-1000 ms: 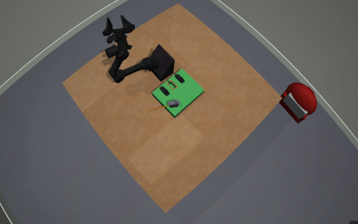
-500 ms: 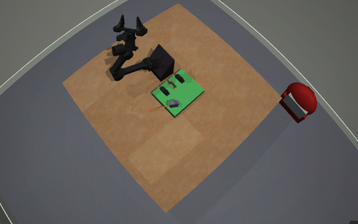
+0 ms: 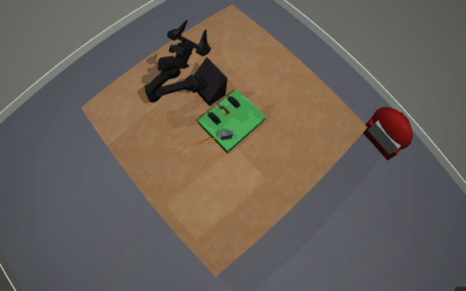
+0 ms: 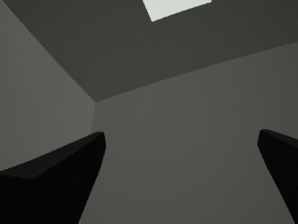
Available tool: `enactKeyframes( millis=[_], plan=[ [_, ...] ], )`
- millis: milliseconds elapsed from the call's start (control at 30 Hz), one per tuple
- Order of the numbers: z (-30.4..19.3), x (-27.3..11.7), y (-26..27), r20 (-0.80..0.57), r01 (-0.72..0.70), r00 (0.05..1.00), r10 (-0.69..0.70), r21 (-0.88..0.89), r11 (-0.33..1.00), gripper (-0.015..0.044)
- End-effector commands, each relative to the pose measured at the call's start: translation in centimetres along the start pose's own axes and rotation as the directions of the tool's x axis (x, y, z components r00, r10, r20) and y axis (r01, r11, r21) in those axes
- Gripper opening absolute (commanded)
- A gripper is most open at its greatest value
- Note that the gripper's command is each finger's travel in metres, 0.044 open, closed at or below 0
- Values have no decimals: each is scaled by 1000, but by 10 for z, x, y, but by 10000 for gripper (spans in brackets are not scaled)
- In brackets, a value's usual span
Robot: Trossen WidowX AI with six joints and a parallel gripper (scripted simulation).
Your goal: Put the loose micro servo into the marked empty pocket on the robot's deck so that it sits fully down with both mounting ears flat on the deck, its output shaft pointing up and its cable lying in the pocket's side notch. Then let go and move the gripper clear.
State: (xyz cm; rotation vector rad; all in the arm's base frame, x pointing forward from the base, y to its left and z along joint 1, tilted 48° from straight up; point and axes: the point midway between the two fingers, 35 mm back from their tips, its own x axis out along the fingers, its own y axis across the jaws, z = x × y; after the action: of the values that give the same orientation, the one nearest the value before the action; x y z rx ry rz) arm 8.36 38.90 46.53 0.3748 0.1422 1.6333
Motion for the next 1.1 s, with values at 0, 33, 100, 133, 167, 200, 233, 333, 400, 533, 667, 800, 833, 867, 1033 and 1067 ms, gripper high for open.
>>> enactKeyframes(
  millis=[0,33,100,133,167,200,233,333,400,533,667,800,833,867,1033,1067],
  plan=[
    [-10,1,-30,-37,105,994,-105,-17,994,440],
    [-13,0,-40,-44,135,990,-136,-24,991,440],
    [-18,-1,-56,-64,186,980,-187,-31,982,440],
    [-22,-2,-64,-77,213,974,-215,-36,976,440],
    [-25,-3,-72,-89,240,966,-243,-40,970,440],
    [-28,-4,-80,-101,266,958,-270,-46,963,440],
    [-31,-6,-89,-114,291,949,-295,-48,955,440],
    [-41,-12,-114,-151,369,914,-376,-72,927,440],
    [-48,-17,-130,-175,419,887,-428,-87,904,440],
    [-60,-31,-162,-225,511,820,-526,-124,851,440],
    [-74,-47,-191,-276,589,741,-612,-169,790,440],
    [-88,-67,-219,-332,656,647,-687,-216,723,440],
    [-91,-72,-226,-346,670,621,-704,-231,705,440],
    [-95,-78,-232,-359,684,594,-719,-245,687,440],
    [-110,-106,-259,-419,723,473,-775,-319,613,440],
    [-114,-112,-264,-431,730,444,-785,-334,596,440]
  ],
)
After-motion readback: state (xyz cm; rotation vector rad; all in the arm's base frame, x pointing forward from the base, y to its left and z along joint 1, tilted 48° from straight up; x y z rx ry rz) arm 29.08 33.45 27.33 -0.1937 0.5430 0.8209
